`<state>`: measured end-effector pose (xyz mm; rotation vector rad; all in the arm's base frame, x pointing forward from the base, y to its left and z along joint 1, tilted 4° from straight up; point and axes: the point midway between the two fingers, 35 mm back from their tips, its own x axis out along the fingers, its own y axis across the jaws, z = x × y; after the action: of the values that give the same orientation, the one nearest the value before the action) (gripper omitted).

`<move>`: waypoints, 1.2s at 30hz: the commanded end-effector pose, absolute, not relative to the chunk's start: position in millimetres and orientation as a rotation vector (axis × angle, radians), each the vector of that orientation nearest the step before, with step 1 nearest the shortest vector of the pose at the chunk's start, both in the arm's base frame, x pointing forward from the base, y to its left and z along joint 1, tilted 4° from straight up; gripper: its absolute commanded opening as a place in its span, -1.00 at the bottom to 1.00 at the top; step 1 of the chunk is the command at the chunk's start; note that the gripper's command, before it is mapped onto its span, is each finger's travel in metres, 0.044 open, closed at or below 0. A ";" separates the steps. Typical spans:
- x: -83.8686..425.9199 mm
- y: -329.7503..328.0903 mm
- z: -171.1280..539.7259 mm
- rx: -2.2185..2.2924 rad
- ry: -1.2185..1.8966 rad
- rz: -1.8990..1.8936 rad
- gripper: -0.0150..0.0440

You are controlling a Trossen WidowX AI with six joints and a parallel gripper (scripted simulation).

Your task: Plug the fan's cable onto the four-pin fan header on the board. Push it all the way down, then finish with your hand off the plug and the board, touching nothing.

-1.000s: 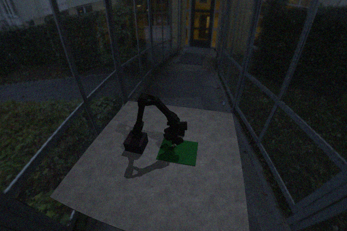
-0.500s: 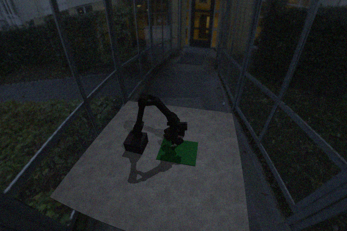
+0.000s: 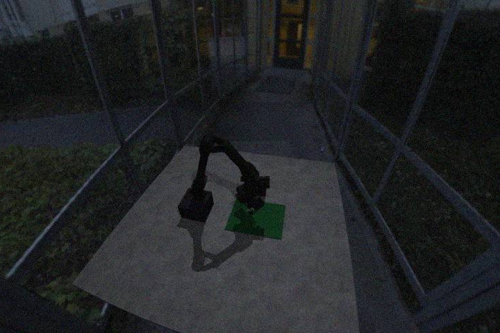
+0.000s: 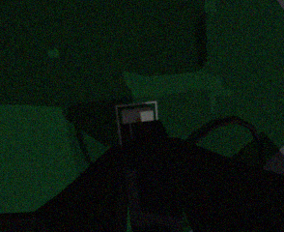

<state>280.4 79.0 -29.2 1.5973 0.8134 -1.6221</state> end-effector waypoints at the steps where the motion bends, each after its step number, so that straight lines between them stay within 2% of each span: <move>1: 280.3 79.1 -30.0 1.595 0.818 -1.620 -0.49; 35: 280.5 78.1 -47.4 1.595 0.817 -1.620 -0.49; 36: 280.5 78.7 -43.7 1.602 0.817 -1.620 -0.40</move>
<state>280.6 78.7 -44.1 1.6017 0.8167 -1.6197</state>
